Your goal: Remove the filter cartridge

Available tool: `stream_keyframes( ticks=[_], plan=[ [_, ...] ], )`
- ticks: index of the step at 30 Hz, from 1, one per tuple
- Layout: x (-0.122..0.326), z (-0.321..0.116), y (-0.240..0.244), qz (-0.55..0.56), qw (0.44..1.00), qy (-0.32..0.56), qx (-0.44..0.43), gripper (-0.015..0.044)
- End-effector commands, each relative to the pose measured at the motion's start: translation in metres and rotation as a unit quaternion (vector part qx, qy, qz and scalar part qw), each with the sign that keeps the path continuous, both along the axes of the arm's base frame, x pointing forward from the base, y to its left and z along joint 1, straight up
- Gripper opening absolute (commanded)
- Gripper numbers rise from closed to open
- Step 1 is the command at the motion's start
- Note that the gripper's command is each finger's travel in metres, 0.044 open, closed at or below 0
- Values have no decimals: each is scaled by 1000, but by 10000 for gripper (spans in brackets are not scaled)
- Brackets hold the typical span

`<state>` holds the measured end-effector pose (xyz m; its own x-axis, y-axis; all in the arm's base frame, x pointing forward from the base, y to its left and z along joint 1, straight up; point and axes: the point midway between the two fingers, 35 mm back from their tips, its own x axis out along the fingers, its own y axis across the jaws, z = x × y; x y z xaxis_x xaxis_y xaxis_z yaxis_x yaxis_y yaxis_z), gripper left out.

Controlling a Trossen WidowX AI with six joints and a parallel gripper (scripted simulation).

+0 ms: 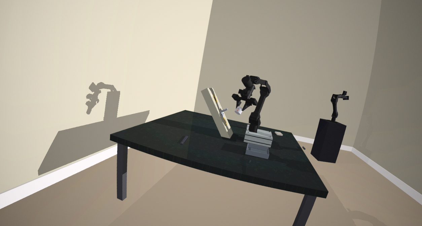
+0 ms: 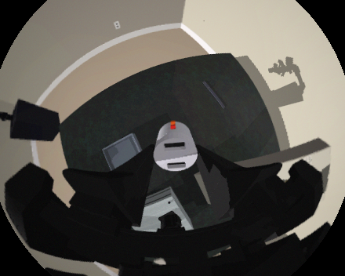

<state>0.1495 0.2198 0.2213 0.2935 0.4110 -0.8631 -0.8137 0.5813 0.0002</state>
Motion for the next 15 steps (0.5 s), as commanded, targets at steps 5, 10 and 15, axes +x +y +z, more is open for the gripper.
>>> stream_keyframes(
  ticks=[5, 10, 15],
  plan=[
    [-12, -8, 12, 37, 999, -4, 6, 0],
    [-31, -27, 27, 80, 997, -3, 6, 0],
    [-51, -46, 39, 122, 992, -3, 6, 0]
  ],
)
